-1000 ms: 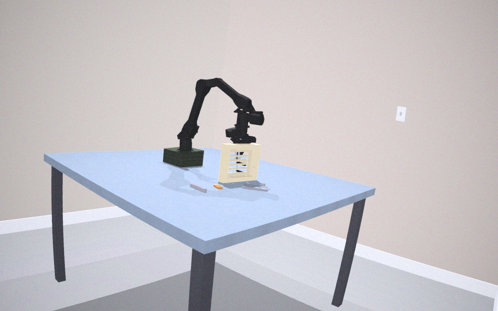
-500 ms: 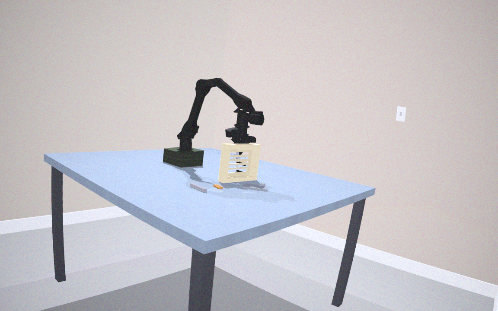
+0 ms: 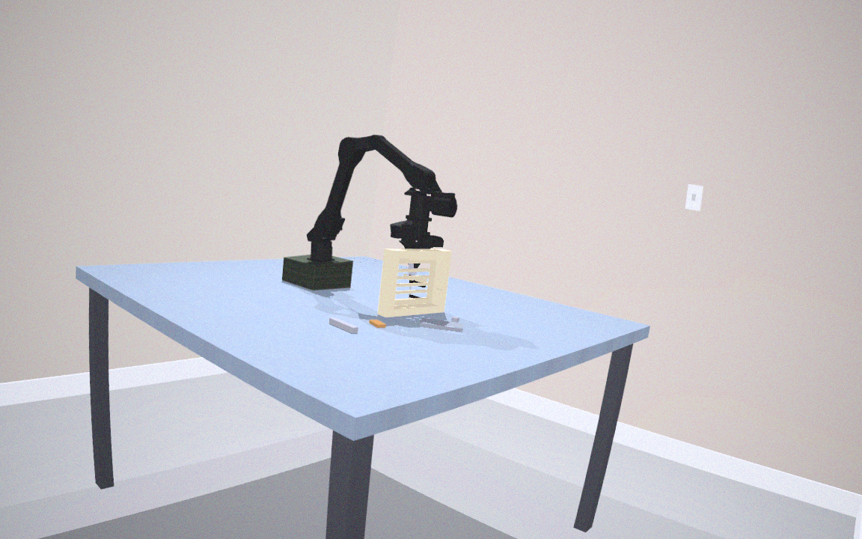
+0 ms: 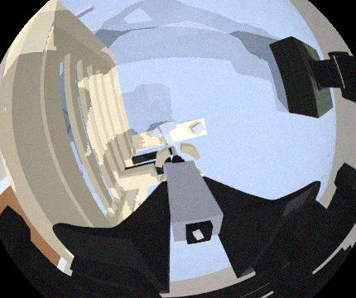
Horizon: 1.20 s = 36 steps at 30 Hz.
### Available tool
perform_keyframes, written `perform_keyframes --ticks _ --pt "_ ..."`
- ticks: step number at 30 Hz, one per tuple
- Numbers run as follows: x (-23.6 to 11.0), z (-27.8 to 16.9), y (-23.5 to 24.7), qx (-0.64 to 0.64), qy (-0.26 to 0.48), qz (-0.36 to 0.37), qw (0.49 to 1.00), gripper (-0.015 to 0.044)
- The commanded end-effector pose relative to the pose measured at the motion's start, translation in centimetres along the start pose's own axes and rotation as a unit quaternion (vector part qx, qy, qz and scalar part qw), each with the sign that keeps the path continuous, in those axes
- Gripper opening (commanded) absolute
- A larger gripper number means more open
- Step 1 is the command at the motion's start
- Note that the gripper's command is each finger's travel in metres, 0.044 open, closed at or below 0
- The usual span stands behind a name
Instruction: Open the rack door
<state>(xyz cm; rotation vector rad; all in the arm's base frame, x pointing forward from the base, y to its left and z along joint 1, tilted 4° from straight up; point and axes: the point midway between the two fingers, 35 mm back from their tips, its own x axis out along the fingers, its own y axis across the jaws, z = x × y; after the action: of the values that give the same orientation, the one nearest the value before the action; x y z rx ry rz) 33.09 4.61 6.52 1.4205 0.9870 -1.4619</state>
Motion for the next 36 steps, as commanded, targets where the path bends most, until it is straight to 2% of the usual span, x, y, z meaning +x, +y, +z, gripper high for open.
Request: perform_keyframes --ticks 1,16,36 --pt "0.1 0.3 -0.3 -0.034 -0.003 -0.001 0.999 0.0014" --pt "0.1 1.2 -1.6 -0.192 -0.003 -0.002 0.981 0.0014" --pt "0.1 4.0 -4.6 -0.367 -0.003 -0.003 0.93 0.0014"
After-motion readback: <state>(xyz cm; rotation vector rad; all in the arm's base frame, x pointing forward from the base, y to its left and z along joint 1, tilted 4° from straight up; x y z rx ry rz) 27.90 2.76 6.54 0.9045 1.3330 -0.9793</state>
